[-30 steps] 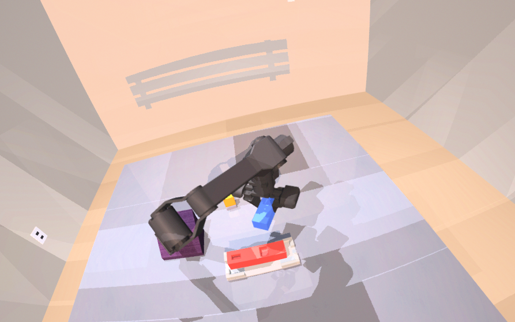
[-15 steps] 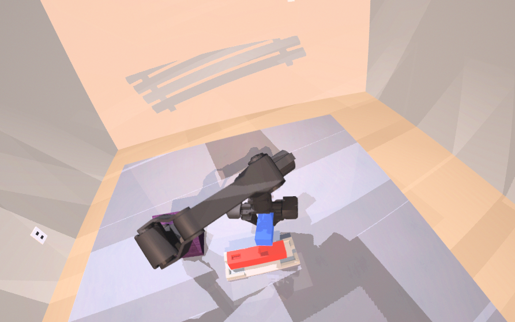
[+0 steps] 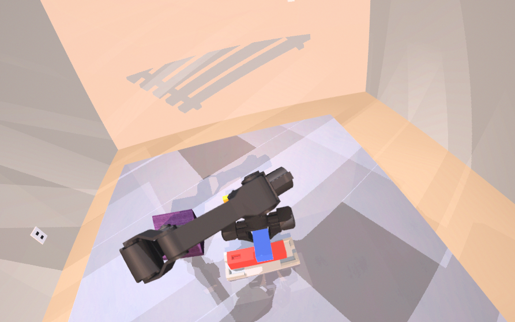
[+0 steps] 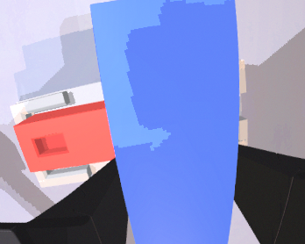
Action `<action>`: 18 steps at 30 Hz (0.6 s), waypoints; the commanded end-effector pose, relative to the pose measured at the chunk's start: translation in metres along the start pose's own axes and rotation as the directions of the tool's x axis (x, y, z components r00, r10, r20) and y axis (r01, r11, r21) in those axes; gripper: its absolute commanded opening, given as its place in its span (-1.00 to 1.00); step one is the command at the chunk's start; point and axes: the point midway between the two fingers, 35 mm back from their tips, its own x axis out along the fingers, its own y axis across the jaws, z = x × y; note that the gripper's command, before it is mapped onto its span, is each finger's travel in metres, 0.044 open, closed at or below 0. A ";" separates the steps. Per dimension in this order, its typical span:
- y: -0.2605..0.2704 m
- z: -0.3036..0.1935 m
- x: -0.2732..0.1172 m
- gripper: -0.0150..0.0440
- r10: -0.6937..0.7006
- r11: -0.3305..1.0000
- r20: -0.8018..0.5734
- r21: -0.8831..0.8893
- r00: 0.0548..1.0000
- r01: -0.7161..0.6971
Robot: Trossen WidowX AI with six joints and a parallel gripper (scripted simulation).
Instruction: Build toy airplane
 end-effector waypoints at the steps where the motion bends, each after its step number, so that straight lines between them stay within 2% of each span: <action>1: 0.003 -0.004 0.003 -0.40 0.000 0.999 -0.008 -0.036 1.000 0.000; 8: 0.003 -0.004 0.003 0.18 0.000 0.999 -0.008 -0.036 1.000 0.000; 18: 0.003 -0.004 0.003 0.18 0.000 0.999 -0.008 -0.036 1.000 0.000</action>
